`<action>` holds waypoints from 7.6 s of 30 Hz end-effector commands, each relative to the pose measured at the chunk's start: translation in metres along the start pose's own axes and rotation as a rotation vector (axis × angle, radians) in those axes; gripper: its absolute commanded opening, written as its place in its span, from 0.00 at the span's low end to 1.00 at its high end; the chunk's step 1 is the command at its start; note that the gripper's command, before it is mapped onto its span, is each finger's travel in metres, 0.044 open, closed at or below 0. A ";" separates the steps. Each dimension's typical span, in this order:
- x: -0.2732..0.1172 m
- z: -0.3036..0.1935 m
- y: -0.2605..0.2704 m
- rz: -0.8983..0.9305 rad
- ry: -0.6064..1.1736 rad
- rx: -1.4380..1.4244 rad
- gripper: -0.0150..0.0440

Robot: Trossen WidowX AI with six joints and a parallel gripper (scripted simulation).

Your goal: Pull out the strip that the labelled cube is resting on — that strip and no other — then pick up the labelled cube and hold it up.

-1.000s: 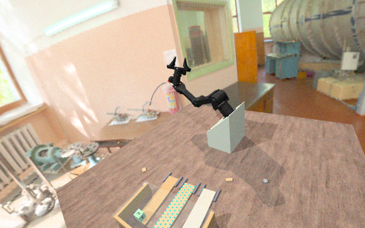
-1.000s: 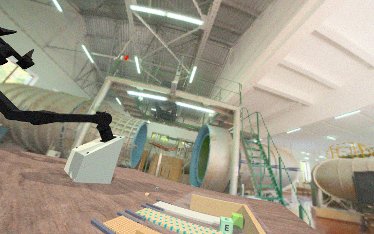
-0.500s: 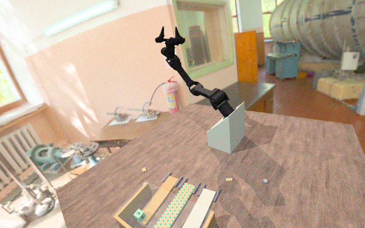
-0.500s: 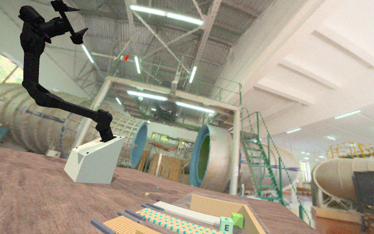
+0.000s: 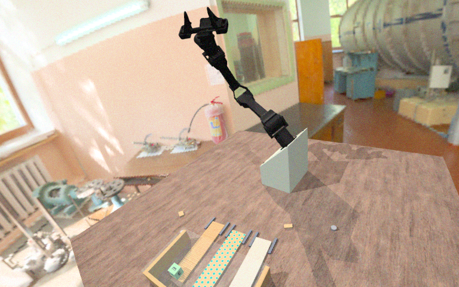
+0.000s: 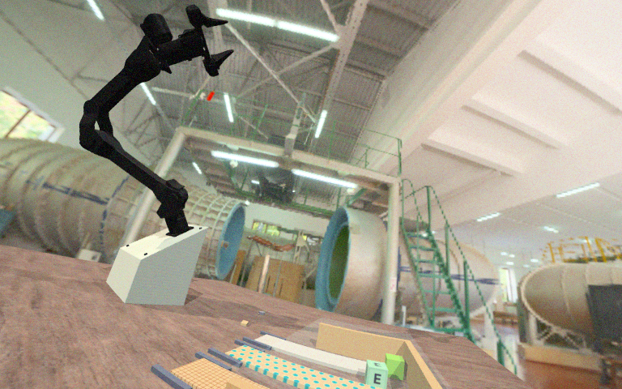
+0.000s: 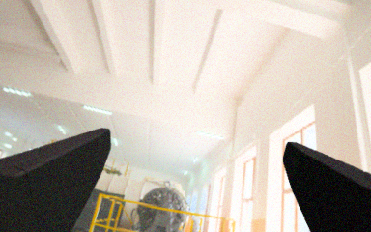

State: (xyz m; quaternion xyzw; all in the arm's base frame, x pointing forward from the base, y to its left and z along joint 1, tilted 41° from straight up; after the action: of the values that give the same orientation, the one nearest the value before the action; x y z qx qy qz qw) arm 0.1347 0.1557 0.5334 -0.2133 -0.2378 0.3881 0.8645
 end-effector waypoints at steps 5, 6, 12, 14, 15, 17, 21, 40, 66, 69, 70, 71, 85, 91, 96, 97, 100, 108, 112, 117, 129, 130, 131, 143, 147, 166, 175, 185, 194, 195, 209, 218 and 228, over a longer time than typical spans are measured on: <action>0.062 -0.115 0.014 -0.124 0.264 0.055 0.93; 0.067 -0.131 0.016 -0.141 0.298 0.061 0.93; 0.078 -0.229 0.030 -0.251 0.498 0.090 0.93; 0.075 -0.262 0.035 -0.291 0.566 0.097 0.93; 0.073 -0.278 0.038 -0.311 0.600 0.100 0.93; 0.065 -0.310 0.043 -0.351 0.667 0.106 0.93; 0.040 -0.368 0.056 -0.434 0.801 0.112 0.93; -0.135 -0.499 0.113 -0.759 1.299 0.071 0.93; -0.141 -0.576 0.027 -0.724 1.871 0.147 0.26; -0.148 -0.584 0.008 -0.703 1.988 0.179 0.25; -0.151 -0.587 0.001 -0.695 2.027 0.192 0.25; -0.154 -0.588 -0.006 -0.686 2.066 0.204 0.25; -0.177 -0.591 -0.044 -0.631 2.272 0.288 0.25; -0.183 -0.597 -0.044 -0.631 2.272 0.288 0.25; -0.188 -0.603 -0.044 -0.631 2.272 0.288 0.25; -0.190 -0.604 -0.044 -0.631 2.272 0.288 0.25; -0.193 -0.608 -0.044 -0.631 2.272 0.288 0.25; -0.203 -0.617 -0.044 -0.631 2.273 0.288 0.25; -0.208 -0.621 -0.043 -0.631 2.273 0.288 0.25; -0.214 -0.627 -0.043 -0.631 2.273 0.287 0.25; -0.227 -0.639 -0.042 -0.631 2.274 0.285 0.25; -0.227 -0.640 -0.042 -0.631 2.274 0.285 0.25; -0.227 -0.640 -0.042 -0.631 2.274 0.285 0.25; -0.227 -0.640 -0.042 -0.631 2.274 0.285 0.25; -0.227 -0.640 -0.042 -0.631 2.274 0.285 0.25; -0.229 -0.641 -0.042 -0.631 2.274 0.285 0.25; -0.237 -0.633 -0.037 -0.631 2.275 0.285 0.25; -0.248 -0.624 -0.030 -0.630 2.276 0.285 0.25; -0.257 -0.616 -0.024 -0.630 2.276 0.285 0.25; -0.258 -0.615 -0.023 -0.630 2.276 0.285 0.25; -0.272 -0.602 -0.013 -0.629 2.278 0.285 0.25; -0.281 -0.594 -0.007 -0.628 2.278 0.285 0.25; -0.291 -0.584 0.000 -0.627 2.279 0.284 0.25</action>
State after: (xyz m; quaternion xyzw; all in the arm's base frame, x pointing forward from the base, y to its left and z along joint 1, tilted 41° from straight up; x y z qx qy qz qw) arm 0.3115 -0.1750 0.0009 -0.2725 0.6630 -0.2333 0.6571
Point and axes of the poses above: the point midway between the two fingers, 35 mm back from their tips, its own x axis out along the fingers, its own y axis across the jaws, z = x × y, the point moved 4 cm from there along -x, back along the fingers, and after that the axes turned 7 degrees about x, right-handed, at the moved point
